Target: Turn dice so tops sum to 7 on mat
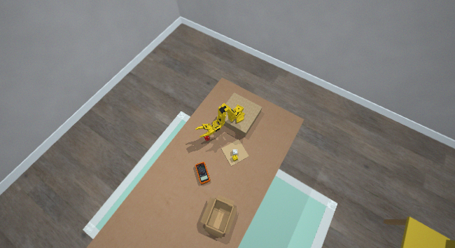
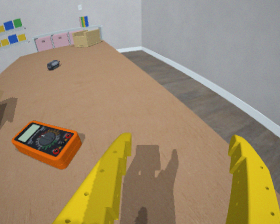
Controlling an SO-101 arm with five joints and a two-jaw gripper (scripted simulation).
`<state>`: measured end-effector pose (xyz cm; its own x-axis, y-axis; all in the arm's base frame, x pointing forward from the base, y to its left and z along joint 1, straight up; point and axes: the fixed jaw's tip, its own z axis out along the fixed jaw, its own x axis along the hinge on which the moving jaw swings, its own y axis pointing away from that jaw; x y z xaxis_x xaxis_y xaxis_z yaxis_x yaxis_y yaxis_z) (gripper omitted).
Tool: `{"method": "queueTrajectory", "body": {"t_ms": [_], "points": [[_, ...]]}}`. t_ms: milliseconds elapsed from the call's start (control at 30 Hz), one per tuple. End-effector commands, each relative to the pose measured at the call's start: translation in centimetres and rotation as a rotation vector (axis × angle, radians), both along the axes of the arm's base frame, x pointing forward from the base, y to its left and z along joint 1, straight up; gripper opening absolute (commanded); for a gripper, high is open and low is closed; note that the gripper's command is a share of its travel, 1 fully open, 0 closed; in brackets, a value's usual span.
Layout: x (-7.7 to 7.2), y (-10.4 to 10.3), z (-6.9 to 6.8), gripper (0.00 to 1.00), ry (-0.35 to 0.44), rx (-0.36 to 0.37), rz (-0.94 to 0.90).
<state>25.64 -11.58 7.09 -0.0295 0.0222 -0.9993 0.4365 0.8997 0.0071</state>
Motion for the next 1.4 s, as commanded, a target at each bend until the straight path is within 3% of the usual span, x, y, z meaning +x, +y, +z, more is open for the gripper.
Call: {"method": "queueTrajectory", "body": {"t_ms": [0,200,867,1367], "points": [[0.1,-0.3,2.4,0.35,-0.074,-0.044,-0.009],[0.2,-0.4,3.4,0.35,-0.113,-0.063,-0.009],[0.7,-0.6,3.0,0.35,-0.077,-0.040,-0.008],[2.9,-1.4,1.3,0.35,0.098,0.072,-0.001]]}}
